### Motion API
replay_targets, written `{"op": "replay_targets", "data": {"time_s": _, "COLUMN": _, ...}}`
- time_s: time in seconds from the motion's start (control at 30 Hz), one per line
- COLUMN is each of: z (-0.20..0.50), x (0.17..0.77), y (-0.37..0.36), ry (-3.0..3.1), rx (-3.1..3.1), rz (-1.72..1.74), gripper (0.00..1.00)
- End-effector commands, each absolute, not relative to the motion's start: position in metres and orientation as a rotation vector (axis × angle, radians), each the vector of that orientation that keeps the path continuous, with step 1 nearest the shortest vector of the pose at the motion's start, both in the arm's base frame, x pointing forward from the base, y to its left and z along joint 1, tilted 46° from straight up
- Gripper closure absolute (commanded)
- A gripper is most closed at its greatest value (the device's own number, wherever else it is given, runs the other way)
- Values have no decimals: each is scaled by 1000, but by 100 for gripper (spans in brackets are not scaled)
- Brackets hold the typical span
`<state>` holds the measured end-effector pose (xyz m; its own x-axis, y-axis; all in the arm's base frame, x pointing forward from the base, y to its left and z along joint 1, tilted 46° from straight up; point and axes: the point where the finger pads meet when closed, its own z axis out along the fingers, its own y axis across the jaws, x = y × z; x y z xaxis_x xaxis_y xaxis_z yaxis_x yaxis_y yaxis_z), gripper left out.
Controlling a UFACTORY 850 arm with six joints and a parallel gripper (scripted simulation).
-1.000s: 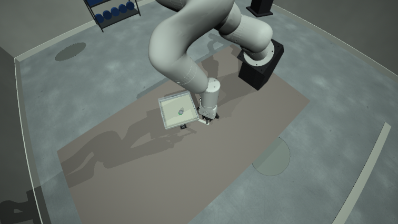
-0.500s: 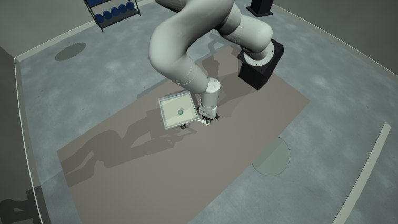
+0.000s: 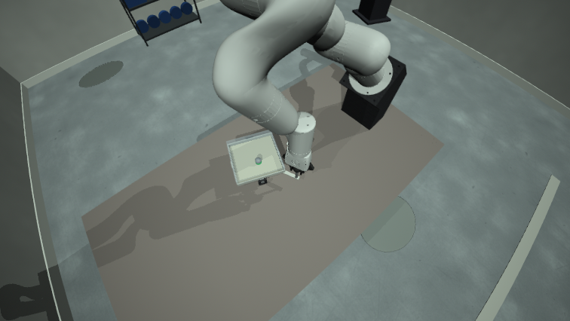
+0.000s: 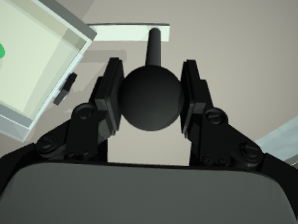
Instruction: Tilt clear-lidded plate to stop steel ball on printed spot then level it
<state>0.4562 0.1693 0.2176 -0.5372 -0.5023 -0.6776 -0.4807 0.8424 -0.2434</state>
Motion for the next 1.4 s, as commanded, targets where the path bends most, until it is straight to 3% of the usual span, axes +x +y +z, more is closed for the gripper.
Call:
{"op": "replay_targets", "data": {"time_s": 0.0, "z": 218, "x": 456, "y": 169, "ry": 2228, "rx": -713, "rz": -35, "gripper": 100}}
{"op": "replay_targets", "data": {"time_s": 1.3, "z": 218, "x": 456, "y": 169, "ry": 2228, "rx": -713, "rz": -35, "gripper": 100}}
{"op": "replay_targets", "data": {"time_s": 1.33, "z": 218, "x": 456, "y": 169, "ry": 2228, "rx": -713, "rz": -35, "gripper": 39}}
{"op": "replay_targets", "data": {"time_s": 1.37, "z": 218, "x": 456, "y": 169, "ry": 2228, "rx": -713, "rz": -35, "gripper": 39}}
